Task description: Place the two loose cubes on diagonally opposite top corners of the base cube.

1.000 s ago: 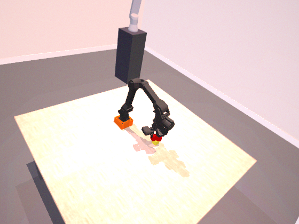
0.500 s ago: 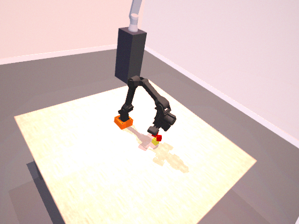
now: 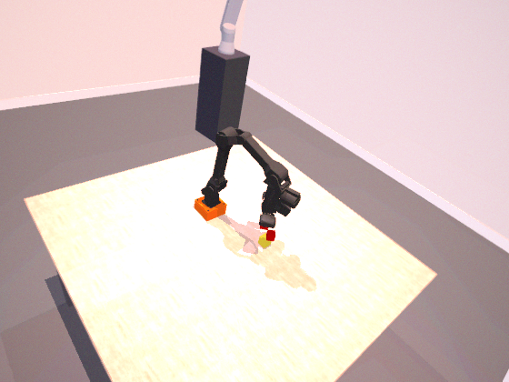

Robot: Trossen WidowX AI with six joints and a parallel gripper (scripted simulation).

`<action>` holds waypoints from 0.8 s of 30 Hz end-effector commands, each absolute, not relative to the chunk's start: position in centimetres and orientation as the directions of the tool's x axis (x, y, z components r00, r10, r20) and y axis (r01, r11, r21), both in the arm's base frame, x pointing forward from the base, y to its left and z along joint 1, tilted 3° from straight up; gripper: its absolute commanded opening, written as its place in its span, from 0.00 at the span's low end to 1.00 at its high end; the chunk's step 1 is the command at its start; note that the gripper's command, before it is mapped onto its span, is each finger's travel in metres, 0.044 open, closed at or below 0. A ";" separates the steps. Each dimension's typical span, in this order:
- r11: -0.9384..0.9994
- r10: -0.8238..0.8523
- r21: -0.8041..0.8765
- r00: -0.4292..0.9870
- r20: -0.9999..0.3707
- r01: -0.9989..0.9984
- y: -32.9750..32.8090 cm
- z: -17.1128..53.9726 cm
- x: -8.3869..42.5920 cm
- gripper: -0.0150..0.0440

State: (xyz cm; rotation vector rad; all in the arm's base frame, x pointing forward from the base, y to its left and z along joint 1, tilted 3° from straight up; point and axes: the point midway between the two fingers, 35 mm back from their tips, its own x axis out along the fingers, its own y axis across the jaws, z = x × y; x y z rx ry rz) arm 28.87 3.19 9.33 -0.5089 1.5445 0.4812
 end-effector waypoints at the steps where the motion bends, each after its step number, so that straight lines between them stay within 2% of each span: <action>1: 0.793 -0.027 -0.011 -0.016 -1.000 -0.609 3.3 9.1 28.8 0.43; 24: 0.758 -0.054 -0.027 -0.022 -0.998 -0.652 3.2 6.0 28.7 0.43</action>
